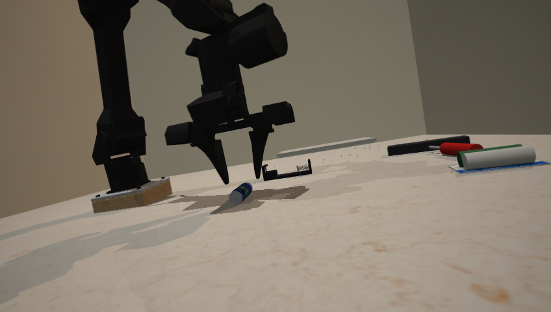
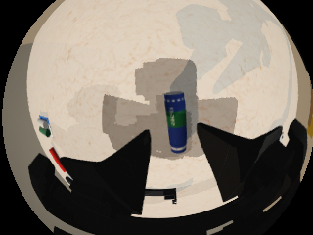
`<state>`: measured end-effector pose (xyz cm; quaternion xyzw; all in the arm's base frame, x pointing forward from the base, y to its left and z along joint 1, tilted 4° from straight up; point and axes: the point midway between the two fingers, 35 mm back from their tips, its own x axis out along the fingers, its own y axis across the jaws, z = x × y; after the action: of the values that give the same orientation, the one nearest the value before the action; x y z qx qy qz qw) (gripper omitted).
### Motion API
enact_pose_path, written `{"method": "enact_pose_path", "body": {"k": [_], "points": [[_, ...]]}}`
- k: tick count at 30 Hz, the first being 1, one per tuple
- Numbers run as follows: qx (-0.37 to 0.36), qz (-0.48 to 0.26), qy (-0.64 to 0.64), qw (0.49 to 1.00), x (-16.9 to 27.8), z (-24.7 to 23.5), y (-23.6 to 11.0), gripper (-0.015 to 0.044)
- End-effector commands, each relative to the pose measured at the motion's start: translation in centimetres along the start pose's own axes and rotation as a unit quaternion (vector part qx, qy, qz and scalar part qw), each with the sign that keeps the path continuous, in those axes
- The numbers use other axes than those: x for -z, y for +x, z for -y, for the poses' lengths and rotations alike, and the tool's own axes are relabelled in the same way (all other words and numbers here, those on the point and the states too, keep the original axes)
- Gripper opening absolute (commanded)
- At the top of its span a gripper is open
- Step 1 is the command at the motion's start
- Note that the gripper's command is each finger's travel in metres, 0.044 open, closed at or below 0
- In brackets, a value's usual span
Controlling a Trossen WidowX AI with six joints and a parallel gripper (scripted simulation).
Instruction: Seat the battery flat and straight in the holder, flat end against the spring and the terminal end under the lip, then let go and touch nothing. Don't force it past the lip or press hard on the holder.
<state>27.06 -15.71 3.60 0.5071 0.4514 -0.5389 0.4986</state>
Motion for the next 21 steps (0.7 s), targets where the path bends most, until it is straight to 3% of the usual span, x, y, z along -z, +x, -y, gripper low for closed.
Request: {"method": "enact_pose_path", "body": {"k": [1, 12, 15, 21], "points": [[0.010, -0.002, -0.001, 1.000, 0.1, 0.4, 1.1, 0.0224], [0.010, -0.002, -0.001, 1.000, 0.2, 0.5, 2.5, 0.0224], [0.010, -0.002, -0.001, 1.000, 0.2, 0.5, 2.5, 0.0146], [0.010, -0.002, -0.001, 1.000, 0.2, 0.5, 2.5, 0.0106]]}}
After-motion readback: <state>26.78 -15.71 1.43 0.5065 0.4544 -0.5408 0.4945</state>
